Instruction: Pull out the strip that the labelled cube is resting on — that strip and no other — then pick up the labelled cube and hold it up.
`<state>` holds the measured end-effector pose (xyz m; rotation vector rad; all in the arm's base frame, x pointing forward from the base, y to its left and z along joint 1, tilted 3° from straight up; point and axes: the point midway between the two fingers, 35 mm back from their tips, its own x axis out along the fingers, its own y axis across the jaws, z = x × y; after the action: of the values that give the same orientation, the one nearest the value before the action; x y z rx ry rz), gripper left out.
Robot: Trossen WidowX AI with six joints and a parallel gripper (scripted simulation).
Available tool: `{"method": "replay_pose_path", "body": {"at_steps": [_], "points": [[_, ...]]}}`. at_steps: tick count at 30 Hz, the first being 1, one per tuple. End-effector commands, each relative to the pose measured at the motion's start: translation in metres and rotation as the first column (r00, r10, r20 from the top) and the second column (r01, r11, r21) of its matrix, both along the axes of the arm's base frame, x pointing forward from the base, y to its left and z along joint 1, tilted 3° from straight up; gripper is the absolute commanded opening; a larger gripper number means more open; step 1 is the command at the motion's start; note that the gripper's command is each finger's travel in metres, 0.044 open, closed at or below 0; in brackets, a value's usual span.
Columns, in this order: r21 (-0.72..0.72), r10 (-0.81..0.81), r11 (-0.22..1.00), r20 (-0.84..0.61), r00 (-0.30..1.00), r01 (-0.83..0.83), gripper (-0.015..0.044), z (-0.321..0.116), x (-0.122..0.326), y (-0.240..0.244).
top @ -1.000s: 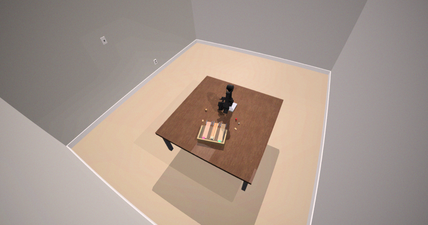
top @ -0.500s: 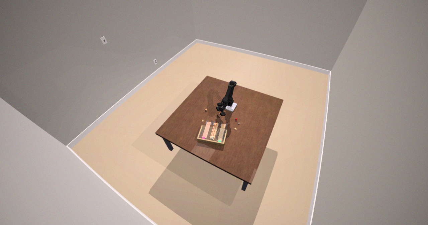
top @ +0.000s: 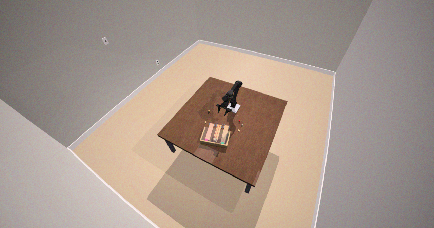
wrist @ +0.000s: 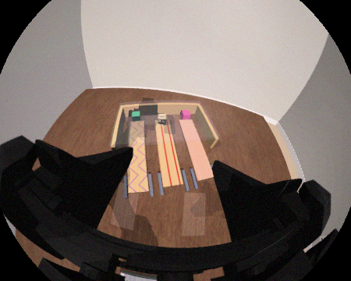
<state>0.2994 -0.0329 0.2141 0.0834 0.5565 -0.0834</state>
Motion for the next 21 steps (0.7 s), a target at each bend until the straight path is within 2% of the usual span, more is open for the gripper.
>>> {"method": "replay_pose_path", "body": {"at_steps": [1,5,7,13,20,21], "points": [[-0.018,0.032,0.999,0.013,0.999,-0.031,0.04,0.002,0.001,0.002],[-0.018,0.032,0.999,0.013,0.999,-0.031,0.04,0.002,0.001,0.002],[-0.024,0.036,0.999,-0.017,0.999,-0.036,0.0348,0.0,0.005,0.002],[-0.058,0.075,0.994,-0.271,0.96,-0.094,0.019,-0.027,0.034,-0.001],[-0.035,0.138,0.981,-0.558,0.819,-0.189,0.0006,-0.058,0.061,-0.007],[-0.026,0.148,0.979,-0.595,0.79,-0.203,0.0,-0.064,0.064,-0.008]]}}
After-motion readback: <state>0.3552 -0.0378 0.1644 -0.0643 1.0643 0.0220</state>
